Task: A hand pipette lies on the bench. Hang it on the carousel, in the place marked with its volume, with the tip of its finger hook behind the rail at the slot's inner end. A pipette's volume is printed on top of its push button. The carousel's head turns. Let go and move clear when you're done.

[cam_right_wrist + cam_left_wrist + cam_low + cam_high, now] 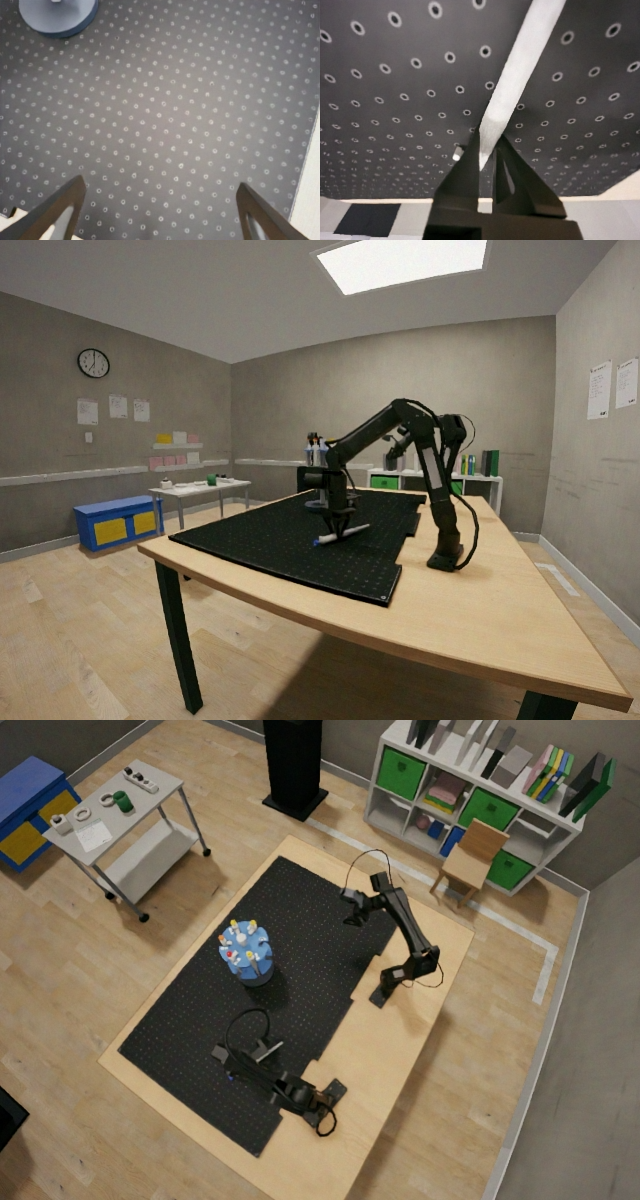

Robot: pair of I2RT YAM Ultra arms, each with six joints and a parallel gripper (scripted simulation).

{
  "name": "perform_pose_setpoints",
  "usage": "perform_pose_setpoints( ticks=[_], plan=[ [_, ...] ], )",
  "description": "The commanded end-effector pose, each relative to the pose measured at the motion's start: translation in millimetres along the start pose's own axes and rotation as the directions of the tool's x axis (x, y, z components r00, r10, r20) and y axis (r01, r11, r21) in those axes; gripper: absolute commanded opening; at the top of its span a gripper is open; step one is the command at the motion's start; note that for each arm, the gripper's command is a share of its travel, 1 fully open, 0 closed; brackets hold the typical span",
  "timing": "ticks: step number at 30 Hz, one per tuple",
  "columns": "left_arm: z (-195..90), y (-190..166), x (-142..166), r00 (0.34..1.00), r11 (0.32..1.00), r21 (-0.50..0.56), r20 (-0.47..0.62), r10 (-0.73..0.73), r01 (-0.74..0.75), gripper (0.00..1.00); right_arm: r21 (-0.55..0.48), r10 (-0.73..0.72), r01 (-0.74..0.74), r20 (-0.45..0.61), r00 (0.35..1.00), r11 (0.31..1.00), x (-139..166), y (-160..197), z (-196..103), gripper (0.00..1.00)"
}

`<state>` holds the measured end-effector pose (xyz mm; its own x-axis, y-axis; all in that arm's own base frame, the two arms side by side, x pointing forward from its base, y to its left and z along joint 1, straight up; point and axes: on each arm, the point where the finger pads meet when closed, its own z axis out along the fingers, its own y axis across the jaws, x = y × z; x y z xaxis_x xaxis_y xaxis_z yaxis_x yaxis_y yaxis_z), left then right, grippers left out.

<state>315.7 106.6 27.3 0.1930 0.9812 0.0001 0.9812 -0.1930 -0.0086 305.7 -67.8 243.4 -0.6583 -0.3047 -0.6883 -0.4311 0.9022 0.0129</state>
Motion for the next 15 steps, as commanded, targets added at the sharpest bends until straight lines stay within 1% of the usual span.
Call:
perform_pose_setpoints(
  ticks=[1,2,15],
  plan=[
    [-3.6,3.8,1.2,1.000,1.000,-0.018,-0.005,0.007,-0.008,0.12,0.013,-0.018,0.018,0.032,0.999,1.000,-8.2,-3.1,-5.4,1.00],
    [-3.6,3.8,1.2,1.000,1.000,-0.018,-0.005,0.007,-0.008,0.54,0.013,-0.018,0.018,0.032,0.999,1.000,-8.2,-3.1,-5.4,1.00],
    [-3.6,3.8,1.2,1.000,1.000,-0.018,-0.005,0.007,-0.008,0.54,0.013,-0.018,0.018,0.032,0.999,1.000,-8.2,-3.1,-5.4,1.00]
  ],
)
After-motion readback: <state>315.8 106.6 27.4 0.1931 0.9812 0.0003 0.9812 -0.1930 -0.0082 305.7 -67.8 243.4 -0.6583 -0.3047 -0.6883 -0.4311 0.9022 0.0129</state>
